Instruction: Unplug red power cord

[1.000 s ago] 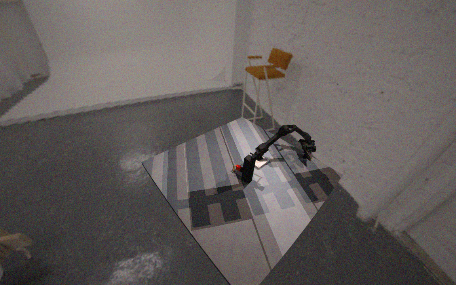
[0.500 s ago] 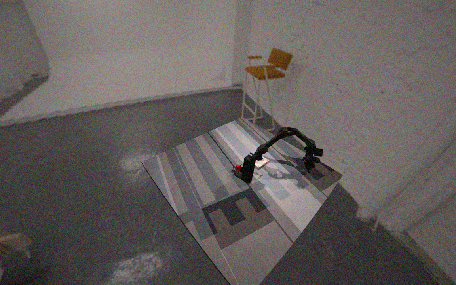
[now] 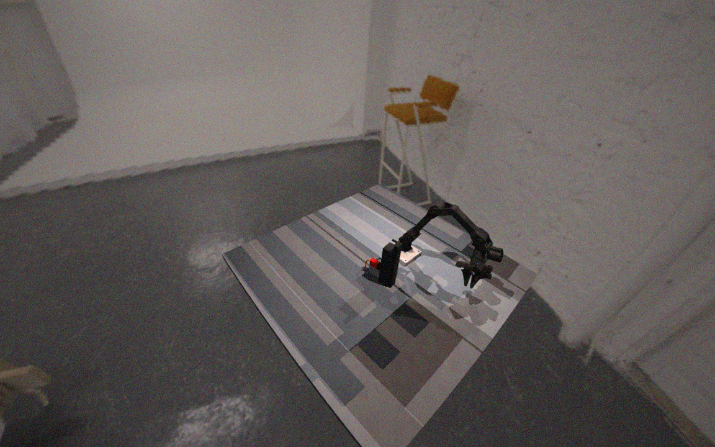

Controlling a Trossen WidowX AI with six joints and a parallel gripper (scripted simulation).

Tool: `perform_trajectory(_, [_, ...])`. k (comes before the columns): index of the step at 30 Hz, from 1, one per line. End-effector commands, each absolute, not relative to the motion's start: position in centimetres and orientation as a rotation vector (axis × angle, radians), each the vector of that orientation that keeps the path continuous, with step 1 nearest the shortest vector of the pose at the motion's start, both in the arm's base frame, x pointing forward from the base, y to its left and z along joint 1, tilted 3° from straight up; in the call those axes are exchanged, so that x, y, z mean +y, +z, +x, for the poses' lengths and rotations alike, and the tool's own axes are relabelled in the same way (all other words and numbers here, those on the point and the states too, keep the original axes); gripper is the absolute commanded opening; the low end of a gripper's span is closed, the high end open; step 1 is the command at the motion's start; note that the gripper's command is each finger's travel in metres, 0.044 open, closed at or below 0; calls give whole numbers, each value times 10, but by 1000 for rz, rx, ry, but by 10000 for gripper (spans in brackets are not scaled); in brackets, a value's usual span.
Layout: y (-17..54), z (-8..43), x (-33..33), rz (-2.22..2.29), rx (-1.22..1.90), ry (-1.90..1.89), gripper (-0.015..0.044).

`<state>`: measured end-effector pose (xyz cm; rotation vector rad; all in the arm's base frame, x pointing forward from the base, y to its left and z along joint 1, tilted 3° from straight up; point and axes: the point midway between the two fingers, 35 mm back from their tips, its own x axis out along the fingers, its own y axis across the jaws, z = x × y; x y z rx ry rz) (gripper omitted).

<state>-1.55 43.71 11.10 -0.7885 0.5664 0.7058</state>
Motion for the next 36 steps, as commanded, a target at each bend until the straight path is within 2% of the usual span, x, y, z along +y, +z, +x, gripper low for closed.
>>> perform_trajectory(1, [117,27,437,-658,670,648,160])
perform_trajectory(18, [136,205,393,-99,946,367,160])
perform_trajectory(36, [161,365,261,467,982,40,160])
